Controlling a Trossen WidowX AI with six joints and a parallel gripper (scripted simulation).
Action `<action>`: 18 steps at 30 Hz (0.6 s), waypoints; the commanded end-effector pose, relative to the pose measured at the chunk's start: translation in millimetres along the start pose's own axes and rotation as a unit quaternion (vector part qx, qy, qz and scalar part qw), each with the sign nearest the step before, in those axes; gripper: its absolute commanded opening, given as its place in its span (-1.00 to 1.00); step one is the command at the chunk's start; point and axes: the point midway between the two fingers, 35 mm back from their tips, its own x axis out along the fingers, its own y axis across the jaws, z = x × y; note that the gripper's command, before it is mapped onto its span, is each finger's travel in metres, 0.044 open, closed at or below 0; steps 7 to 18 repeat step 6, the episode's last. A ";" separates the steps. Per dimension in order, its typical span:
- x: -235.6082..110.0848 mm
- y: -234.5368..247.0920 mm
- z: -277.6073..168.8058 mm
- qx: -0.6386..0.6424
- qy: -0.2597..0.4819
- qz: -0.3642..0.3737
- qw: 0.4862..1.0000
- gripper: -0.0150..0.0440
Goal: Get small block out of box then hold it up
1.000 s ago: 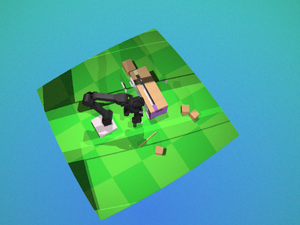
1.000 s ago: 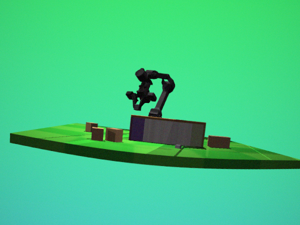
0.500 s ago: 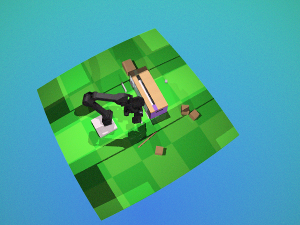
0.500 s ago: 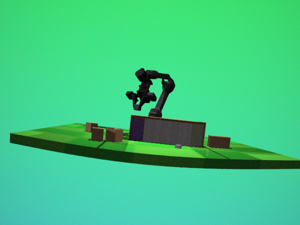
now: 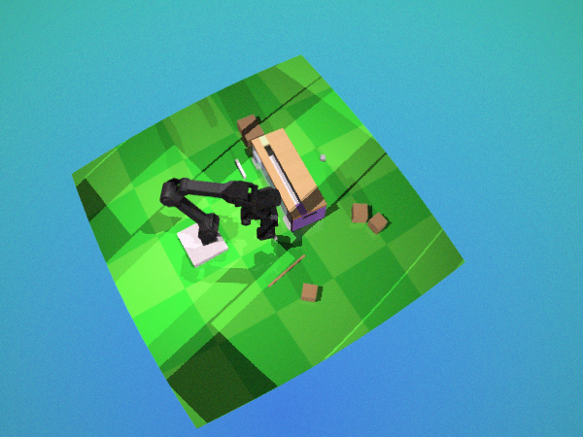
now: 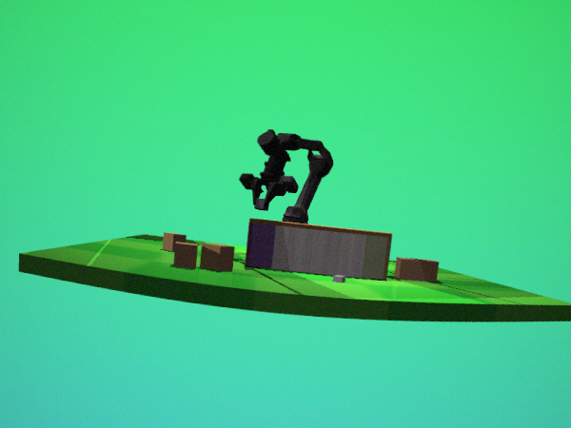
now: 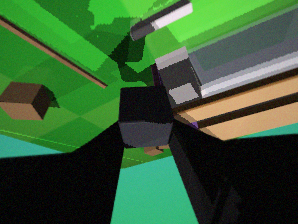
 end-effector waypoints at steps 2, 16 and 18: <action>-1.8 0.4 -2.0 0.003 0.004 0.002 1.000 -0.49; -1.8 0.4 -2.0 0.003 0.004 0.002 1.000 -0.49; -1.8 0.4 -2.0 0.003 0.004 0.002 1.000 -0.49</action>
